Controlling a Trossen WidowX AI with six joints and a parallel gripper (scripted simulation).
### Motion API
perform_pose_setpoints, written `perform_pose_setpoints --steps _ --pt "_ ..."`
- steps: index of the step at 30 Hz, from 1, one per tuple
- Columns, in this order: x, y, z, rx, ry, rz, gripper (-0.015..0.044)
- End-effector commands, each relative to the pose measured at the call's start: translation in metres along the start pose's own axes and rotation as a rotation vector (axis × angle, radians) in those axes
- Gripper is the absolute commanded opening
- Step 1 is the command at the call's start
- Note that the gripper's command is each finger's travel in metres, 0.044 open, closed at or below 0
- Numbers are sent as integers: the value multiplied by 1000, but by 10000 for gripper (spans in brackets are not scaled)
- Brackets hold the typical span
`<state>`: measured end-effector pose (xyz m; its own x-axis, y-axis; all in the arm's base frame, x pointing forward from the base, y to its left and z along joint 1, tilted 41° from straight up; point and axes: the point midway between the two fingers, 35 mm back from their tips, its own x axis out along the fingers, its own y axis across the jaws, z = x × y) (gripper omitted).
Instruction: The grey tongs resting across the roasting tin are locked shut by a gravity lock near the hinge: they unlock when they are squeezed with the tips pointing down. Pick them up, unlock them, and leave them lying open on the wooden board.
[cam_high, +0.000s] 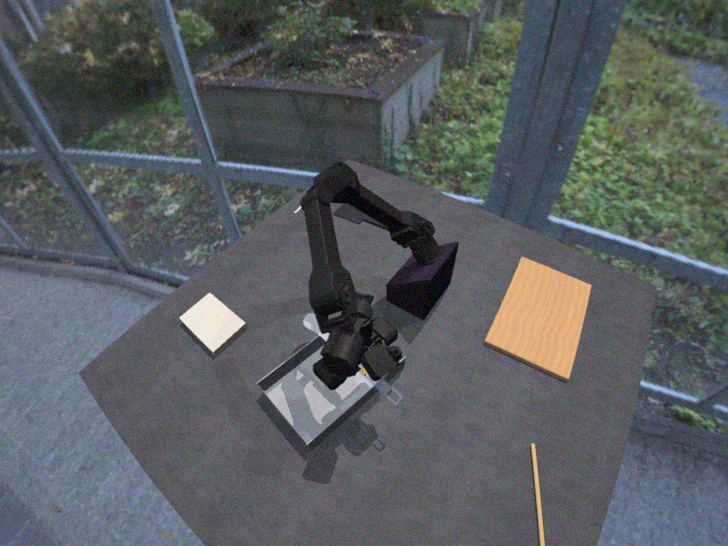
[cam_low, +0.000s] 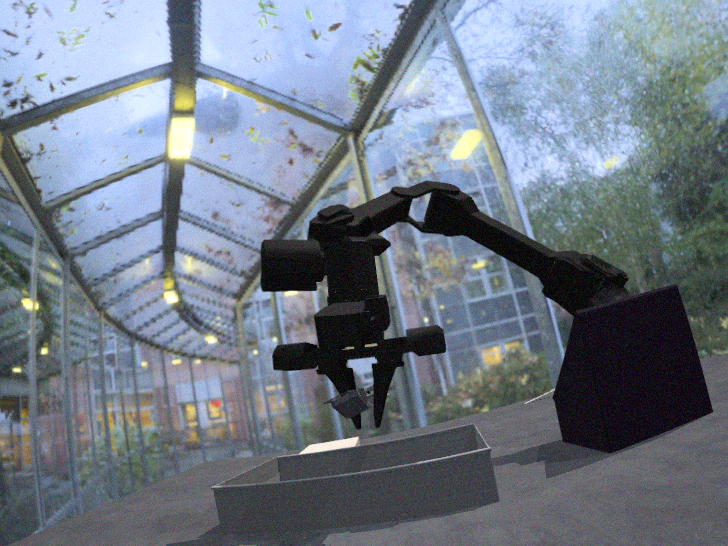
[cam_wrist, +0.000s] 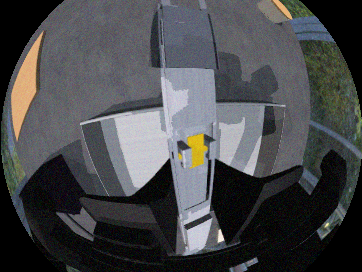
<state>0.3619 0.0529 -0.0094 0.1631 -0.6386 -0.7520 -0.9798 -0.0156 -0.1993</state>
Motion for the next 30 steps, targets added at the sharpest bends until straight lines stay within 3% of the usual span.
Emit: perform_pose_setpoints --steps 1,17,30 --pt "-3 0 -1 11 4 62 -150" --pt "-6 4 4 -13 4 84 -150" --pt "-35 36 88 -268 -55 77 -150"
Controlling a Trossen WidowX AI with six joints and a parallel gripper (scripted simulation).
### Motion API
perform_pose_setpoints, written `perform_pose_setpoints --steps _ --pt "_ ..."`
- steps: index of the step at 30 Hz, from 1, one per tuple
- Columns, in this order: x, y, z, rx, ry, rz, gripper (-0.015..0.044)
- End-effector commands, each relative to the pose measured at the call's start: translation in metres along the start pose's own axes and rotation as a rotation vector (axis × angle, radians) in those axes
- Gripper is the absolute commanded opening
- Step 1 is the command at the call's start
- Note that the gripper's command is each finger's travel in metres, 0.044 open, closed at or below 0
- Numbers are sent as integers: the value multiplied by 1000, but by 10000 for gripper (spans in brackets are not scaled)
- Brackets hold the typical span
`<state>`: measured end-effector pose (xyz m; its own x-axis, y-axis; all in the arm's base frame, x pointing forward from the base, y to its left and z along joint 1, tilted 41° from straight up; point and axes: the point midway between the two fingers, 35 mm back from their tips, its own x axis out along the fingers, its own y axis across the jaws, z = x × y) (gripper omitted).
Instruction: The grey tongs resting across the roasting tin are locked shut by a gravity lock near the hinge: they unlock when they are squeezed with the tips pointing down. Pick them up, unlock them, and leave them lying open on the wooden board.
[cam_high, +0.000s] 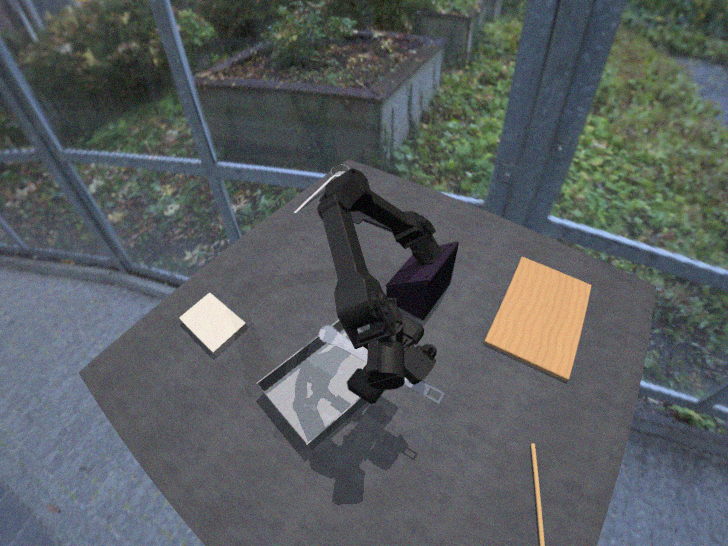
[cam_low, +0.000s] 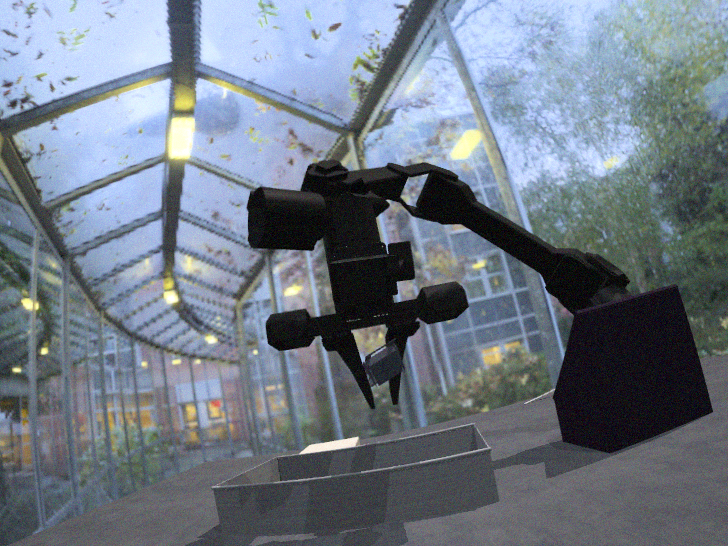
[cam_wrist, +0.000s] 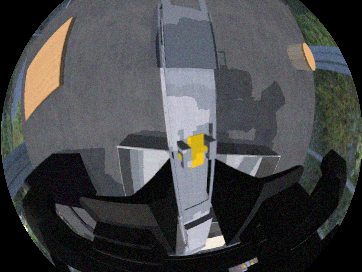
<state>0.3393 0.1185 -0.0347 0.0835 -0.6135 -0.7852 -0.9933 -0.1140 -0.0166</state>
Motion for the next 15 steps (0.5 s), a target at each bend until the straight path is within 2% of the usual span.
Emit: perform_pose_setpoints --steps 1,15 --pt "-9 8 34 -98 -15 -4 -150" --pt "-28 60 128 -391 -30 1 -150"
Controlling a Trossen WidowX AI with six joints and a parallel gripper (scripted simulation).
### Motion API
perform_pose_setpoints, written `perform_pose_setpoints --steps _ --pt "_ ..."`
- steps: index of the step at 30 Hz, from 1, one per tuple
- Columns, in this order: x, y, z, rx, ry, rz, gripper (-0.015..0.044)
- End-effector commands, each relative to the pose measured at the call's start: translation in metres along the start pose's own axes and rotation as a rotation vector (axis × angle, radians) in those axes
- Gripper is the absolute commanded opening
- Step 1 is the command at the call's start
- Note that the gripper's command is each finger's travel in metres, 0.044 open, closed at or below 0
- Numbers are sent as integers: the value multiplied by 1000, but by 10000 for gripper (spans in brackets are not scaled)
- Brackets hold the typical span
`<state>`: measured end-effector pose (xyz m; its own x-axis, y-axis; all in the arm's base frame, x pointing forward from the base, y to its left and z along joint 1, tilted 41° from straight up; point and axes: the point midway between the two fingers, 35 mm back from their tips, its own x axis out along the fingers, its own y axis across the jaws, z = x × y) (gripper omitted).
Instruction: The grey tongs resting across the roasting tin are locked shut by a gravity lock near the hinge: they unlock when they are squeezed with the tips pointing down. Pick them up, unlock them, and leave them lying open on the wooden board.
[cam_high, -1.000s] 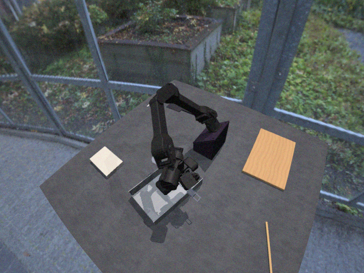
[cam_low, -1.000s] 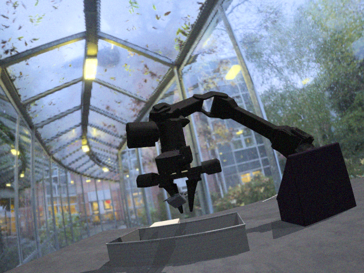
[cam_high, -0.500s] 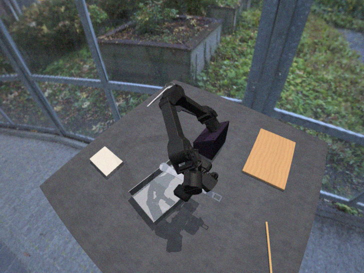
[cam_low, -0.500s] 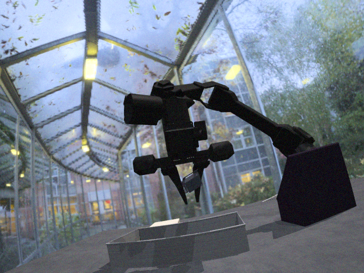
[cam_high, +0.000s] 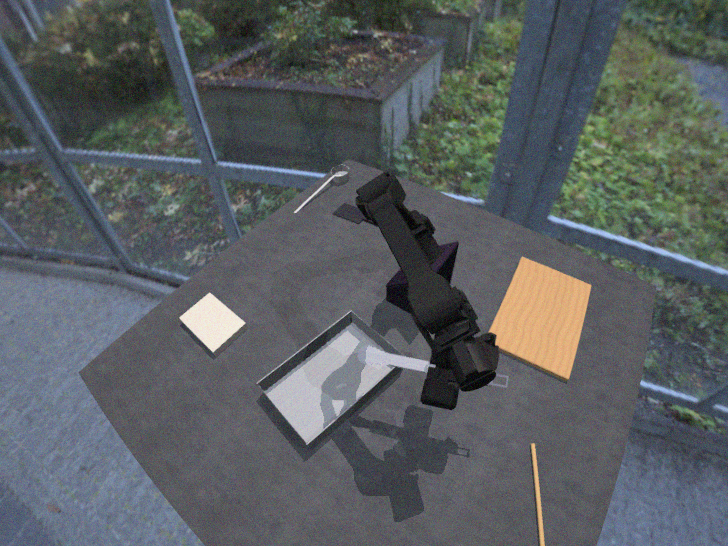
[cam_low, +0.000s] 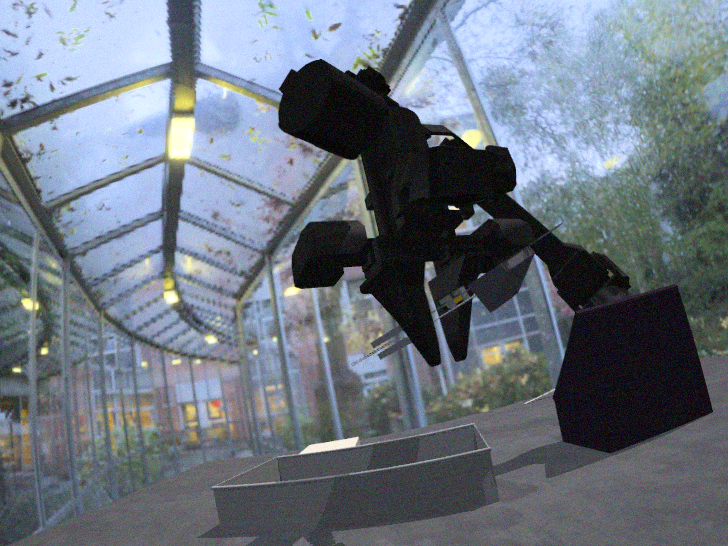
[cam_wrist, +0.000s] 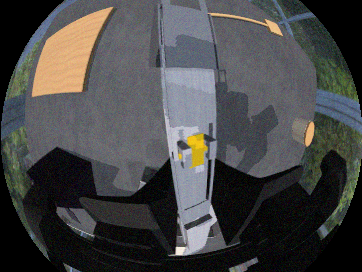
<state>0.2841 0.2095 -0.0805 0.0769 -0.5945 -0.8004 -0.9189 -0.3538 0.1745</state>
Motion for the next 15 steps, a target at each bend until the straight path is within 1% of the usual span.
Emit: perform_pose_setpoints --steps 1,15 --pt "-4 9 34 -94 -4 2 -150" --pt "-9 56 122 -363 26 25 -150"
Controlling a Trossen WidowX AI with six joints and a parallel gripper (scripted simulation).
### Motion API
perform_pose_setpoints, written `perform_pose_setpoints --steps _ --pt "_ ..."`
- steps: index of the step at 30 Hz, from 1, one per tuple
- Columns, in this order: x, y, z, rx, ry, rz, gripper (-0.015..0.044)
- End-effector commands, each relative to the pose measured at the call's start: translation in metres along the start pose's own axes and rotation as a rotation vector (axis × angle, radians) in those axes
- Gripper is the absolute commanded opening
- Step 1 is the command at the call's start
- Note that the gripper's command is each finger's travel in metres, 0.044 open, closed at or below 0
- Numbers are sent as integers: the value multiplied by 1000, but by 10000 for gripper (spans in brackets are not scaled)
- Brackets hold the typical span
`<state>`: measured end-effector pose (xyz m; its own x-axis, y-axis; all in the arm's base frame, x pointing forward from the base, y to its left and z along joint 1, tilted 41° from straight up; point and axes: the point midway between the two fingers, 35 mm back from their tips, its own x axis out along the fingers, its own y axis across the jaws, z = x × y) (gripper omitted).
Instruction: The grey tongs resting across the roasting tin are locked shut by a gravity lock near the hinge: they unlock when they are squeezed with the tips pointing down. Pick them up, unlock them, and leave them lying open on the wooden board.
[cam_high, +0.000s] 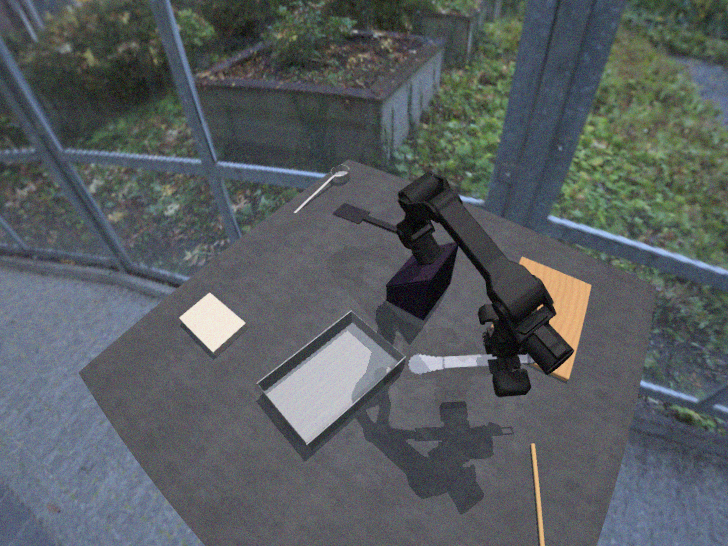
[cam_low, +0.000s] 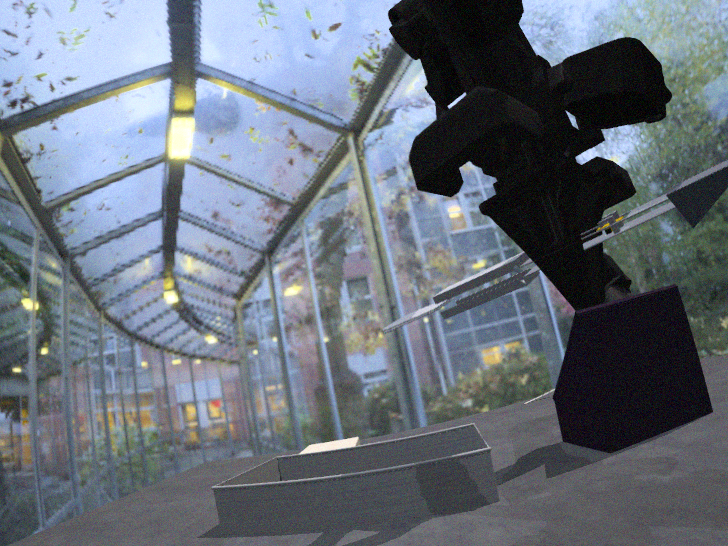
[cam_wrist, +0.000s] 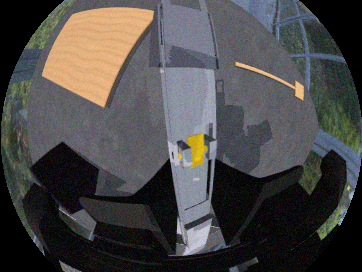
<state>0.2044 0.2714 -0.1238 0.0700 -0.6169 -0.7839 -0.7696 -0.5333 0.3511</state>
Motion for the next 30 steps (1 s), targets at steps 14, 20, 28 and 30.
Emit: perform_pose_setpoints --steps 14,20,28,30 --pt "-10 29 72 -214 -5 -7 -150" --pt "-16 54 107 -329 -14 -16 -150" --pt "-21 91 150 -495 -25 -21 -150" --pt "-21 102 160 -537 -26 -21 -150"
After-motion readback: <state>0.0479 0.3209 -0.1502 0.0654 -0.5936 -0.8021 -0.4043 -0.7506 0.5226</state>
